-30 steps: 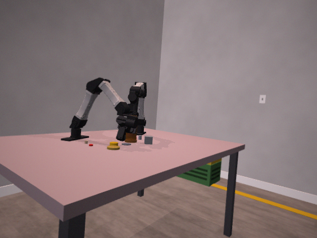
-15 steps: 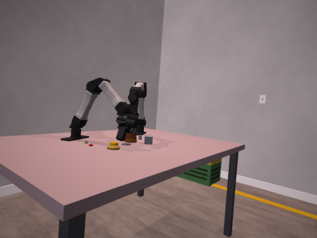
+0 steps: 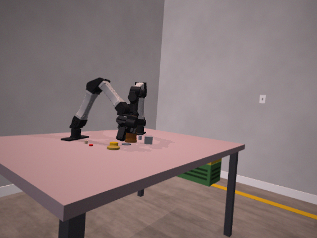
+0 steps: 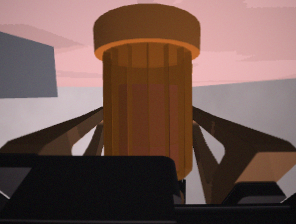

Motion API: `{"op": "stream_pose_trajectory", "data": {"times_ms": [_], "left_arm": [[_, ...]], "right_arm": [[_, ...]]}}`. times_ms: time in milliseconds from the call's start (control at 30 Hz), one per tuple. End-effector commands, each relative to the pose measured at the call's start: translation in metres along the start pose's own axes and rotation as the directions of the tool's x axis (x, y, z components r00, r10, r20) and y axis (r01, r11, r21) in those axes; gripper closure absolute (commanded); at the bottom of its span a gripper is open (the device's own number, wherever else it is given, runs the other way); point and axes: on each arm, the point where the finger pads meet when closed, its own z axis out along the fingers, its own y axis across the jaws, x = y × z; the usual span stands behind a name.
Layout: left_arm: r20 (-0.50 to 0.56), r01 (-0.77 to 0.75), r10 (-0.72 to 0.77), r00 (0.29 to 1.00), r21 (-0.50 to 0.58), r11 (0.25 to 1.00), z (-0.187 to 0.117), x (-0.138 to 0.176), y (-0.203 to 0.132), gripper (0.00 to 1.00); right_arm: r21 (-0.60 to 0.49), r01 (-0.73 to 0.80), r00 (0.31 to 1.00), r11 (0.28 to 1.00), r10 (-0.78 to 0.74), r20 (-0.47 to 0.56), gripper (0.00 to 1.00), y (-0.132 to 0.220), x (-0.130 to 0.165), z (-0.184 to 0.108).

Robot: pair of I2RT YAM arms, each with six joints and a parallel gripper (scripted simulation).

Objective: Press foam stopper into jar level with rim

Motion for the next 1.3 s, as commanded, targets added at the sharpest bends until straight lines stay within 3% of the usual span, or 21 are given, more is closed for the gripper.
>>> {"op": "stream_pose_trajectory", "data": {"times_ms": [0,1267], "left_arm": [[-0.008,0.0,0.0,1.0,0.036,0.999,0.01,0.004,-0.004,1.0],[-0.009,-0.005,0.005,1.0,-0.022,1.0,-0.053,0.003,0.018,1.0]], "right_arm": [[-0.054,0.108,0.994,0.993,-0.108,-0.007,0.36,0.015,0.02,-0.012],[-0.054,0.108,0.994,0.993,-0.108,-0.007,0.36,0.015,0.02,-0.012]]}}
